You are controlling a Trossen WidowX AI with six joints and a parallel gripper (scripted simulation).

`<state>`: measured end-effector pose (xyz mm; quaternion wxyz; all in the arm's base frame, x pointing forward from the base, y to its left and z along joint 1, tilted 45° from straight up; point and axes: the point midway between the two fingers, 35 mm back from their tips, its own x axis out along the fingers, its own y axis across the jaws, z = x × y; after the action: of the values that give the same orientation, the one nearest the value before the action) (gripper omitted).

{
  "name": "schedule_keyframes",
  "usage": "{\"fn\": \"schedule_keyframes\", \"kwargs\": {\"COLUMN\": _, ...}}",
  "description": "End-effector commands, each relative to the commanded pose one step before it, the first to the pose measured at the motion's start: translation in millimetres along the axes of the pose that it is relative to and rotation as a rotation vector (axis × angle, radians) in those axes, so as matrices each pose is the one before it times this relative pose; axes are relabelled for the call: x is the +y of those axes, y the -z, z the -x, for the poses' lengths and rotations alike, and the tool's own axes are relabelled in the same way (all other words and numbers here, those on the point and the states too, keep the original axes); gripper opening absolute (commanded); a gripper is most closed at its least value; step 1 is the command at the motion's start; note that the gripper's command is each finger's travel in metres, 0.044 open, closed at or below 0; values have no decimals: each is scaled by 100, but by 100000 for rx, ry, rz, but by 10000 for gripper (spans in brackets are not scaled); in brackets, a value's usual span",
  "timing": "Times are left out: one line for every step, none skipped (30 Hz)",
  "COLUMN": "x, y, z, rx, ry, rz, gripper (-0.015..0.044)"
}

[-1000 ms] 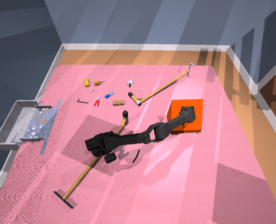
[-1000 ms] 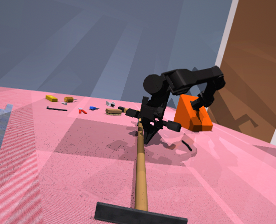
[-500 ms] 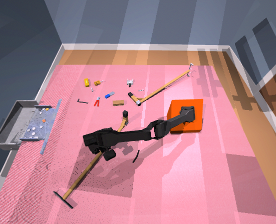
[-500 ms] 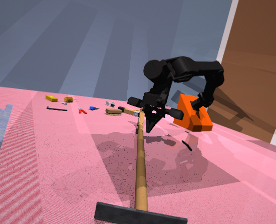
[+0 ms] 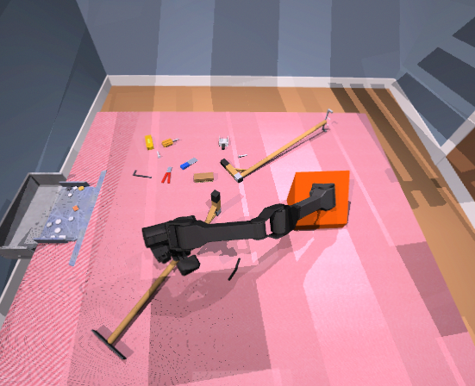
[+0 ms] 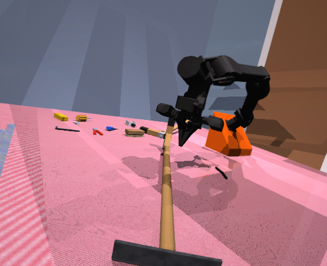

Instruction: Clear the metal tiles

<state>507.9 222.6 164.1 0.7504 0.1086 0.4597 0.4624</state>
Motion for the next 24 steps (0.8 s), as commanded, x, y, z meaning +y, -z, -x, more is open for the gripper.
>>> {"fn": "schedule_keyframes", "kwargs": {"x": 360, "y": -227, "z": 1434, "rx": -2717, "ry": 147, "rz": -1860, "gripper": 0}}
{"fn": "schedule_keyframes", "kwargs": {"x": 92, "y": -45, "z": 289, "rx": -581, "ry": 99, "rz": -330, "gripper": 0}}
{"fn": "schedule_keyframes", "kwargs": {"x": 93, "y": -42, "z": 288, "rx": -581, "ry": 97, "rz": -329, "gripper": 0}}
{"fn": "schedule_keyframes", "kwargs": {"x": 93, "y": -40, "z": 287, "rx": -580, "ry": 95, "rz": -328, "gripper": 0}}
{"fn": "schedule_keyframes", "kwargs": {"x": 93, "y": -37, "z": 286, "rx": -579, "ry": 93, "rz": -327, "gripper": 0}}
{"fn": "schedule_keyframes", "kwargs": {"x": 94, "y": -35, "z": 285, "rx": -578, "ry": 91, "rz": -326, "gripper": 0}}
{"fn": "schedule_keyframes", "kwargs": {"x": 94, "y": -33, "z": 284, "rx": -578, "ry": 89, "rz": -325, "gripper": 0}}
{"fn": "schedule_keyframes", "kwargs": {"x": 95, "y": -30, "z": 283, "rx": -577, "ry": 87, "rz": -324, "gripper": 0}}
{"fn": "schedule_keyframes", "kwargs": {"x": 95, "y": -28, "z": 282, "rx": -576, "ry": 85, "rz": -323, "gripper": 0}}
{"fn": "schedule_keyframes", "kwargs": {"x": 95, "y": -25, "z": 281, "rx": -575, "ry": 83, "rz": -322, "gripper": 0}}
{"fn": "schedule_keyframes", "kwargs": {"x": 96, "y": -23, "z": 280, "rx": -574, "ry": 81, "rz": -320, "gripper": 0}}
{"fn": "schedule_keyframes", "kwargs": {"x": 96, "y": -20, "z": 279, "rx": -574, "ry": 79, "rz": -319, "gripper": 0}}
{"fn": "schedule_keyframes", "kwargs": {"x": 96, "y": -18, "z": 278, "rx": -573, "ry": 77, "rz": -318, "gripper": 0}}
{"fn": "schedule_keyframes", "kwargs": {"x": 97, "y": -16, "z": 277, "rx": -572, "ry": 75, "rz": -317, "gripper": 0}}
{"fn": "schedule_keyframes", "kwargs": {"x": 97, "y": -13, "z": 276, "rx": -571, "ry": 73, "rz": -316, "gripper": 0}}
{"fn": "schedule_keyframes", "kwargs": {"x": 97, "y": -11, "z": 275, "rx": -570, "ry": 71, "rz": -315, "gripper": 0}}
{"fn": "schedule_keyframes", "kwargs": {"x": 97, "y": -8, "z": 274, "rx": -569, "ry": 69, "rz": -314, "gripper": 0}}
{"fn": "schedule_keyframes", "kwargs": {"x": 97, "y": -6, "z": 273, "rx": -569, "ry": 68, "rz": -312, "gripper": 0}}
{"fn": "schedule_keyframes", "kwargs": {"x": 97, "y": -3, "z": 272, "rx": -568, "ry": 66, "rz": -311, "gripper": 0}}
{"fn": "schedule_keyframes", "kwargs": {"x": 97, "y": -1, "z": 271, "rx": -567, "ry": 64, "rz": -310, "gripper": 0}}
{"fn": "schedule_keyframes", "kwargs": {"x": 97, "y": 2, "z": 270, "rx": -566, "ry": 62, "rz": -309, "gripper": 0}}
{"fn": "schedule_keyframes", "kwargs": {"x": 97, "y": 4, "z": 269, "rx": -565, "ry": 60, "rz": -308, "gripper": 0}}
{"fn": "schedule_keyframes", "kwargs": {"x": 97, "y": 6, "z": 268, "rx": -564, "ry": 58, "rz": -306, "gripper": 0}}
{"fn": "schedule_keyframes", "kwargs": {"x": 79, "y": 7, "z": 217, "rx": -459, "ry": 46, "rz": -249, "gripper": 0}}
